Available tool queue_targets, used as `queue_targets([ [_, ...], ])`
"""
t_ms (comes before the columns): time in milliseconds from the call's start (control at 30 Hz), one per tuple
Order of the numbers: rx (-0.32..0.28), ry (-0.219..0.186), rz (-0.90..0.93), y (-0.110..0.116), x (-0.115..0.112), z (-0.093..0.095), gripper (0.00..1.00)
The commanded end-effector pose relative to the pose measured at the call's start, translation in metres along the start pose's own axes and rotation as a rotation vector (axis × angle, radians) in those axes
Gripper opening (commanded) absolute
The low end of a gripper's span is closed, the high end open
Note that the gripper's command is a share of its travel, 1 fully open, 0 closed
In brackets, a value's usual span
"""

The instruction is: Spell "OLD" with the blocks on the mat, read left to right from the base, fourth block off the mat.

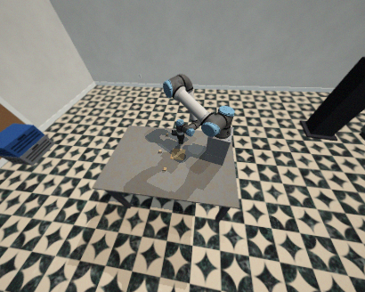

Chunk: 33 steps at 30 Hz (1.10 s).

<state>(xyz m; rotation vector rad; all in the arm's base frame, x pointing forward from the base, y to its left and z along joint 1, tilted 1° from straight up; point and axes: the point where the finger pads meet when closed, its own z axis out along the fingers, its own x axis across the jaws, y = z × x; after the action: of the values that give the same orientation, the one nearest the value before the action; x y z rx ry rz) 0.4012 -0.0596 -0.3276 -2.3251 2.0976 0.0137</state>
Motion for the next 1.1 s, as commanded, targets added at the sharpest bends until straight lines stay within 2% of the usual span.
queue_targets([
  [0, 0.001, 0.001, 0.0, -0.0004, 0.0003, -0.0004, 0.49],
  [633, 0.001, 0.001, 0.0, -0.0004, 0.0003, -0.0004, 0.49],
  [667, 0.001, 0.001, 0.0, -0.0004, 0.0003, -0.0004, 0.55],
  [733, 0.001, 0.001, 0.0, -0.0004, 0.0003, -0.0004, 0.55],
  [767, 0.001, 0.001, 0.0, -0.0004, 0.0003, -0.0004, 0.61],
  [900, 0.001, 0.001, 0.0, -0.0004, 0.0003, -0.0004, 0.61],
  [933, 0.001, 0.001, 0.0, -0.0004, 0.0003, -0.0004, 0.67],
  [1000, 0.001, 0.001, 0.0, -0.0004, 0.0003, -0.0004, 0.67],
  [1033, 0.001, 0.001, 0.0, -0.0004, 0.0003, -0.0004, 0.73],
  [1067, 0.001, 0.001, 0.0, -0.0004, 0.0003, -0.0004, 0.73],
])
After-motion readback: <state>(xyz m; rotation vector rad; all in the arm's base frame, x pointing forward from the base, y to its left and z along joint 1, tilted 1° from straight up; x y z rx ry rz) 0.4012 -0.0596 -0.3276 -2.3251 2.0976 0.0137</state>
